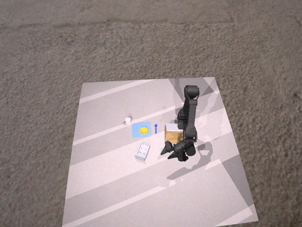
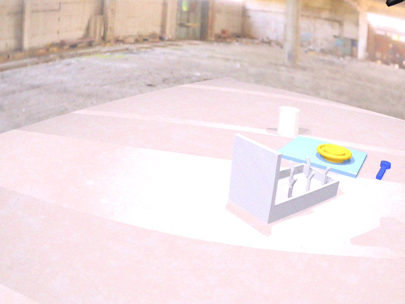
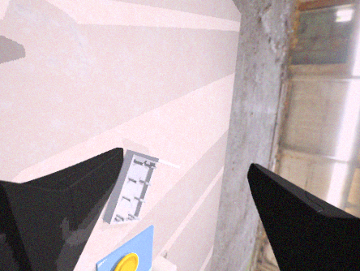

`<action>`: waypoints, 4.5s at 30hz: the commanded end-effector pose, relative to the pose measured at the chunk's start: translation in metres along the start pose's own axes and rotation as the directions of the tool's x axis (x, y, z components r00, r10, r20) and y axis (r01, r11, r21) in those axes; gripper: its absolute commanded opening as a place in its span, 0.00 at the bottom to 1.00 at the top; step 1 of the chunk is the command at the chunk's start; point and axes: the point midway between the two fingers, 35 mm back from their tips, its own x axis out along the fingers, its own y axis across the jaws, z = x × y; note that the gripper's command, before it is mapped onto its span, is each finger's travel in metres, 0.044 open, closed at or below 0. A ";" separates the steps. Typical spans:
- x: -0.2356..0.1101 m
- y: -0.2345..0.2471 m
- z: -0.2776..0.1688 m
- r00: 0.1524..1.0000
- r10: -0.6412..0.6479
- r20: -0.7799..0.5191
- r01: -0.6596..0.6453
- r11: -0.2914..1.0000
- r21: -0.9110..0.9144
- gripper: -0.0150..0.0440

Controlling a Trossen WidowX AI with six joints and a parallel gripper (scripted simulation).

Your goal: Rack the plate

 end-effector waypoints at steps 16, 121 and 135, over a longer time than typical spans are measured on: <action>0.044 -0.064 -0.068 0.943 0.284 -0.175 -0.153 0.832 0.533 0.93; 0.147 0.045 -0.356 0.563 0.798 -0.215 0.268 0.070 0.961 0.88; 0.147 0.045 -0.356 0.563 0.798 -0.215 0.268 0.070 0.961 0.71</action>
